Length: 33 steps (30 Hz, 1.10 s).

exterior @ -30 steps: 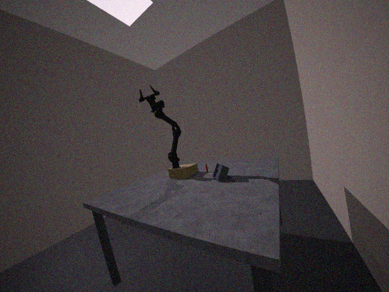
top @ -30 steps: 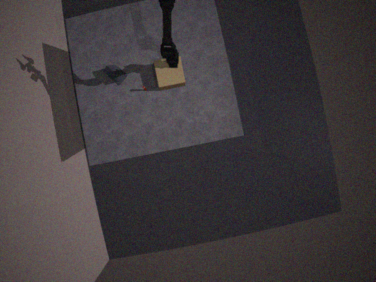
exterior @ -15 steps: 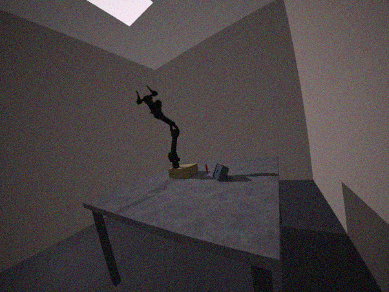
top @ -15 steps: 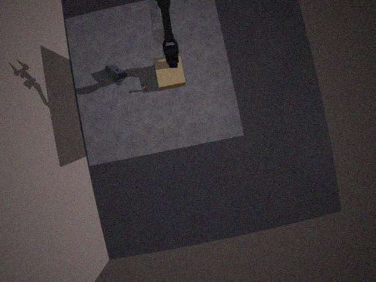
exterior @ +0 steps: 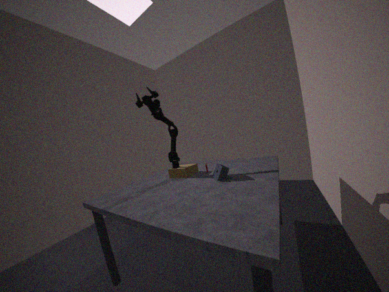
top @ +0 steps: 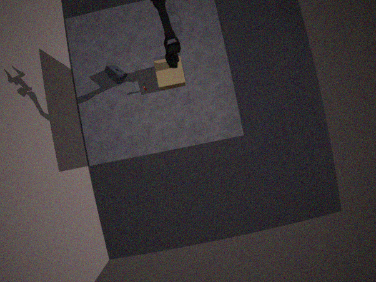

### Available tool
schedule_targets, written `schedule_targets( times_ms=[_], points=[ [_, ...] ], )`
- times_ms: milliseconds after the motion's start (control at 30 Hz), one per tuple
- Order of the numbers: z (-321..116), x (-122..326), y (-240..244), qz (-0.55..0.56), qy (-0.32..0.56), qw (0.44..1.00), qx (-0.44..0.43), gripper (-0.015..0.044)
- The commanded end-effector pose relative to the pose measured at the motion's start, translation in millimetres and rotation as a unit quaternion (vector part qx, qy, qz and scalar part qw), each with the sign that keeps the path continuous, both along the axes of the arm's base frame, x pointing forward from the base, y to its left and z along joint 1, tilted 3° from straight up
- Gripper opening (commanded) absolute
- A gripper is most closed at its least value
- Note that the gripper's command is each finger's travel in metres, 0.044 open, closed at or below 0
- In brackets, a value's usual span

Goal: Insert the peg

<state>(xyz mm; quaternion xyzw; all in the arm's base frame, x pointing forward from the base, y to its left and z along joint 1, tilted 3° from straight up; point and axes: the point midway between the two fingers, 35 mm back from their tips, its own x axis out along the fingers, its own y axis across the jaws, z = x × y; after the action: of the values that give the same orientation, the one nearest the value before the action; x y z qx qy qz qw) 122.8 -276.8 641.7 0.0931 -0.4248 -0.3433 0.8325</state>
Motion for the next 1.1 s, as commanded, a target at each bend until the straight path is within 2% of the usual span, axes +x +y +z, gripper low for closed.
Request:
schedule_targets(
  times_ms=[0, 533, 1067],
  points=[
    [-12, 16, -7, 0.014, 0.014, 1.000, 0.020, 0.0440],
    [-69, 93, -16, 0.089, 0.080, 0.988, 0.102, 0.0440],
    [-132, 172, 5, 0.165, 0.168, 0.958, 0.164, 0.0440]
  ],
)
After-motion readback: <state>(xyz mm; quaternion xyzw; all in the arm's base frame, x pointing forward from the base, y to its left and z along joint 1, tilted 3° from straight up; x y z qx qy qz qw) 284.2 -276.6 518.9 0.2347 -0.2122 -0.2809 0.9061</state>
